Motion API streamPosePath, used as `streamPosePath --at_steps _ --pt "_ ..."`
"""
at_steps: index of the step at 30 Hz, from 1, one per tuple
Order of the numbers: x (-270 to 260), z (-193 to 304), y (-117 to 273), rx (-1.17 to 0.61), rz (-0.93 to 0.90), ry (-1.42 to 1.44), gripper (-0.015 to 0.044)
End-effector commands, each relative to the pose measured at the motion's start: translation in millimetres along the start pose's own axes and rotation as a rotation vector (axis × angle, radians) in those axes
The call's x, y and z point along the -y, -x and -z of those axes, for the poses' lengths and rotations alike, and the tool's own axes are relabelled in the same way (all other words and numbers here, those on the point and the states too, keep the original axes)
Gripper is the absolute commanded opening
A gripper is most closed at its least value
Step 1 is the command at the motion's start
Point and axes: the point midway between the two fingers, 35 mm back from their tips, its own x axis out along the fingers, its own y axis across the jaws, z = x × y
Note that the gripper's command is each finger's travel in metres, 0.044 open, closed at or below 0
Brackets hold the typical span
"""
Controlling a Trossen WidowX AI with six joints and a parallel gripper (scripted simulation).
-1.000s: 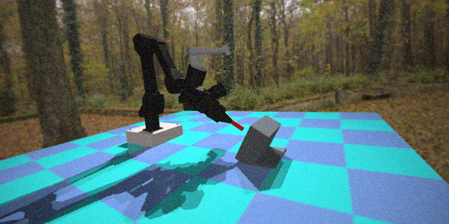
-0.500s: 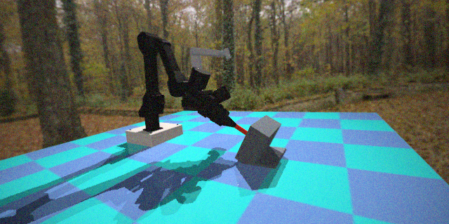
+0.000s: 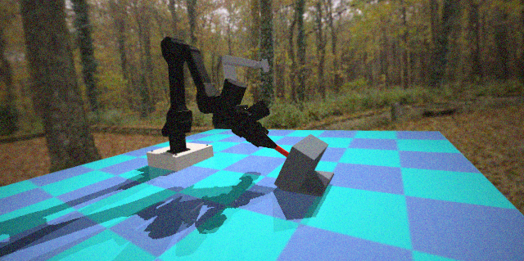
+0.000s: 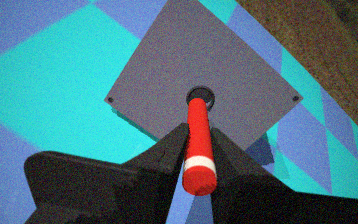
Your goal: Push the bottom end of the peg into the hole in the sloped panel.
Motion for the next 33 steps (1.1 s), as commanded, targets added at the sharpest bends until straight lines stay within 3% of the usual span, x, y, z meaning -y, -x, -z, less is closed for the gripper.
streamPosePath --at_steps 1,33 --pt "-0.2 0.3 0.3 -0.001 0.0 0.0 0.0" --pt "2.8 -4.4 -7.2 0.0 0.0 0.0 0.0"
